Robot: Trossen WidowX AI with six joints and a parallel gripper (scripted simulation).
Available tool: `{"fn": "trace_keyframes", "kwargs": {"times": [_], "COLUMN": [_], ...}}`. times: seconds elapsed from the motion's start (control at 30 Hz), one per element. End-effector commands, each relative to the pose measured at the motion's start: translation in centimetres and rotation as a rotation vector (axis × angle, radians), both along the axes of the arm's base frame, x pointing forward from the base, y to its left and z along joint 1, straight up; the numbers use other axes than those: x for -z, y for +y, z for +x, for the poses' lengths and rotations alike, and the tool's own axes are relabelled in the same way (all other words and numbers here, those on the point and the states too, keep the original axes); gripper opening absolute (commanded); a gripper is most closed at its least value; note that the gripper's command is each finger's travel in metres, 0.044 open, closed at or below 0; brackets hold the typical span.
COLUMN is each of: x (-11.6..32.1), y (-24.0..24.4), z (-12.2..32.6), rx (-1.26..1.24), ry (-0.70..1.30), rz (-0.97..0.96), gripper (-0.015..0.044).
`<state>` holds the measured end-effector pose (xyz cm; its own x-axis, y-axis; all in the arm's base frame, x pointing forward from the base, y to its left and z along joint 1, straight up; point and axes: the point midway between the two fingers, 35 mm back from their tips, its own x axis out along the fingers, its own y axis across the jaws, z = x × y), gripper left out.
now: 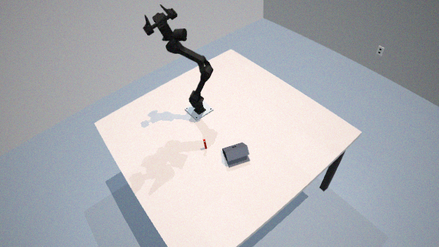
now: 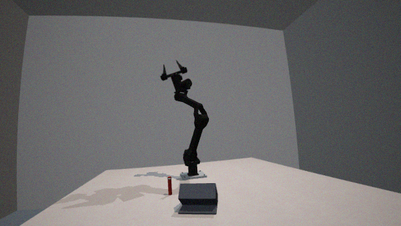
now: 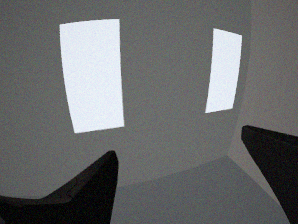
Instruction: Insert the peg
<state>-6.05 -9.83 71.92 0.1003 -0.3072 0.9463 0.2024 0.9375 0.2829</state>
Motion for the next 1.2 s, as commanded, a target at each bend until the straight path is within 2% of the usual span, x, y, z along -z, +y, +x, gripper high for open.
{"fn": "trace_keyframes", "kwargs": {"times": [0.0,0.6,1.17], "x": [0.5,2.7,5.0], "y": [-1.8,-7.2,-12.7], "z": [-1.8,-4.1,-3.4], "rx": [-0.008,-0.07,-0.157], "ry": [-0.059,-0.21,-0.274], "rz": [0.027,0.154,0.292], "gripper": [0.044,0.044,0.044]}}
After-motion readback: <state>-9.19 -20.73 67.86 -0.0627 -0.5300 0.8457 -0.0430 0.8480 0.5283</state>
